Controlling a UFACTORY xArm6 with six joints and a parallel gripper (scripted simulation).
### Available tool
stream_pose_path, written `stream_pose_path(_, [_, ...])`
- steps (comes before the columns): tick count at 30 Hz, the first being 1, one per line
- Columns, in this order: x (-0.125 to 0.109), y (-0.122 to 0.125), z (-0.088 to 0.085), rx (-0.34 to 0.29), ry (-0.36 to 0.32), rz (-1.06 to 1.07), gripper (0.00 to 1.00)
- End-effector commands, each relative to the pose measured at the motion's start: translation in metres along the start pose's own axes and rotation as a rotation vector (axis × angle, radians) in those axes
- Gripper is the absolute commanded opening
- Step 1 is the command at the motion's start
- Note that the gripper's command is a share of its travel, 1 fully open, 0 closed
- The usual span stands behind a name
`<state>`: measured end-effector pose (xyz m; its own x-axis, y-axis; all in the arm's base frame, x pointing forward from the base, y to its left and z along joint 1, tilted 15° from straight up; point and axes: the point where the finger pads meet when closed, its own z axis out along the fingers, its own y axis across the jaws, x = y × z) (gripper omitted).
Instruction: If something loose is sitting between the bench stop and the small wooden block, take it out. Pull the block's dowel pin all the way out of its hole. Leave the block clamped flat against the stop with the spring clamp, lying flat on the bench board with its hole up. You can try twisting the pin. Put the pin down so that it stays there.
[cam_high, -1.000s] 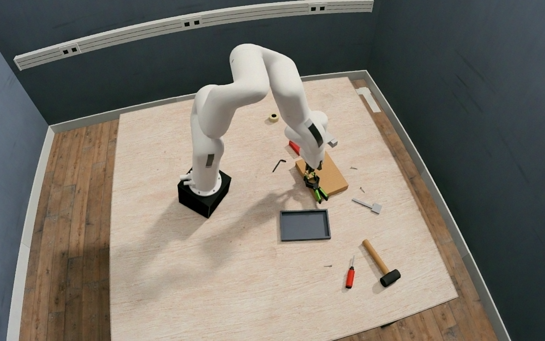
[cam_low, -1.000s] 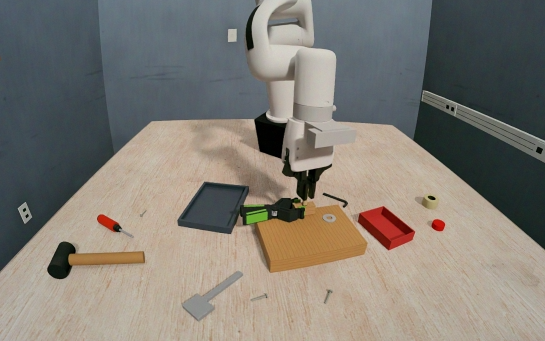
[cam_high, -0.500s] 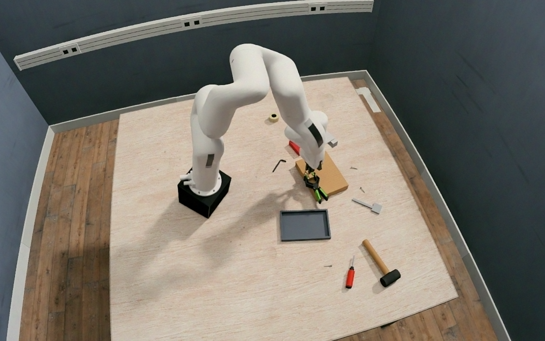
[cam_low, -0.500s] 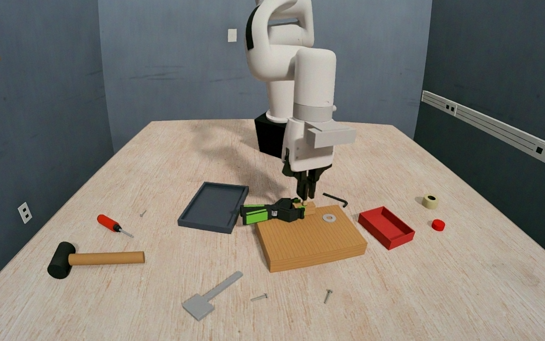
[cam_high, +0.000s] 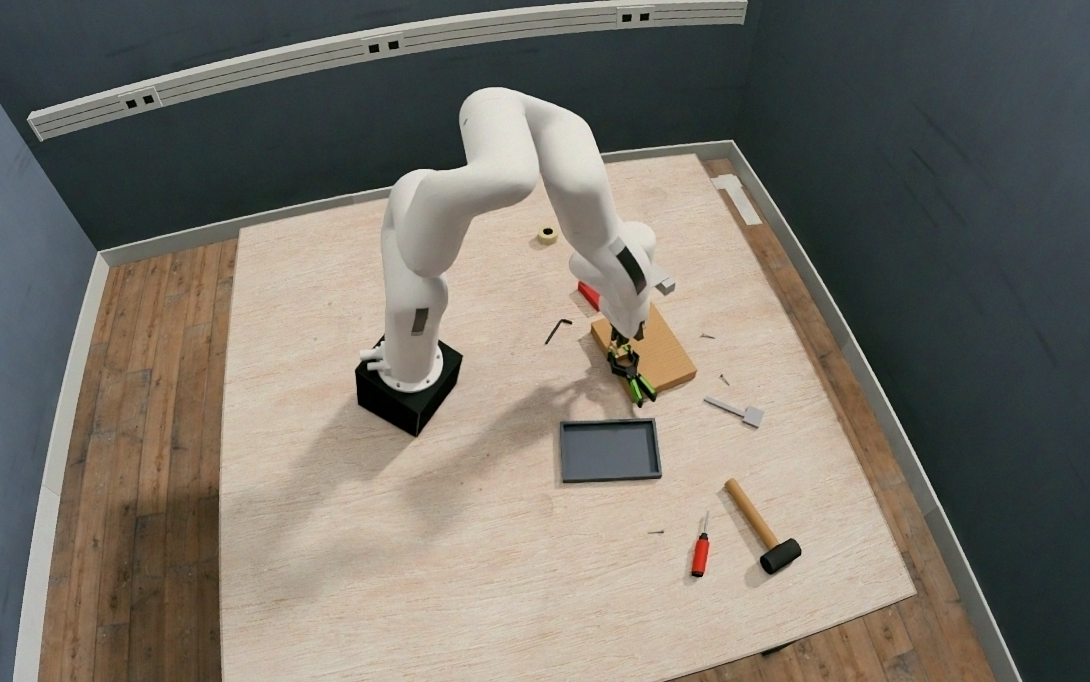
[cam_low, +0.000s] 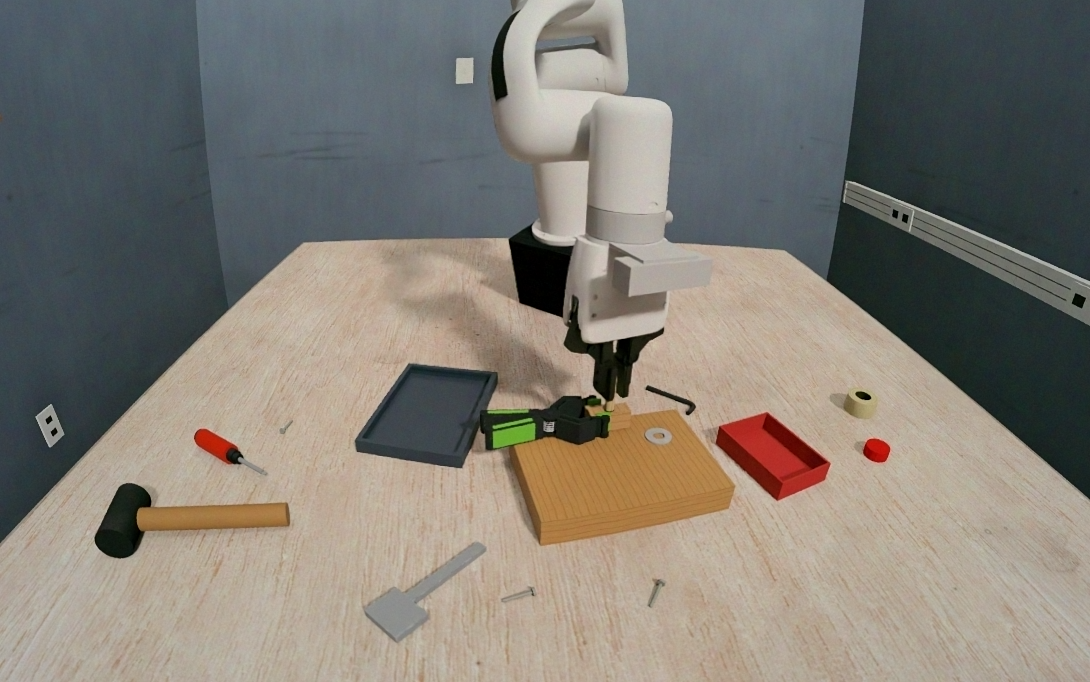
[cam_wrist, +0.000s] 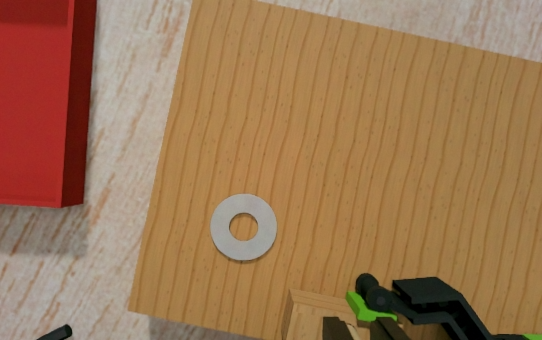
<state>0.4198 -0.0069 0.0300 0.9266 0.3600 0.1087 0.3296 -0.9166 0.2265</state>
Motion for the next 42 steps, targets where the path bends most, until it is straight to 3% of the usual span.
stream_pose_path(1, [0.0013, 0.0005, -0.0009, -0.001, 0.003, 0.001, 0.00])
stream_pose_path(42, [0.0013, 0.0005, -0.0036, -0.001, 0.003, 0.108, 0.00])
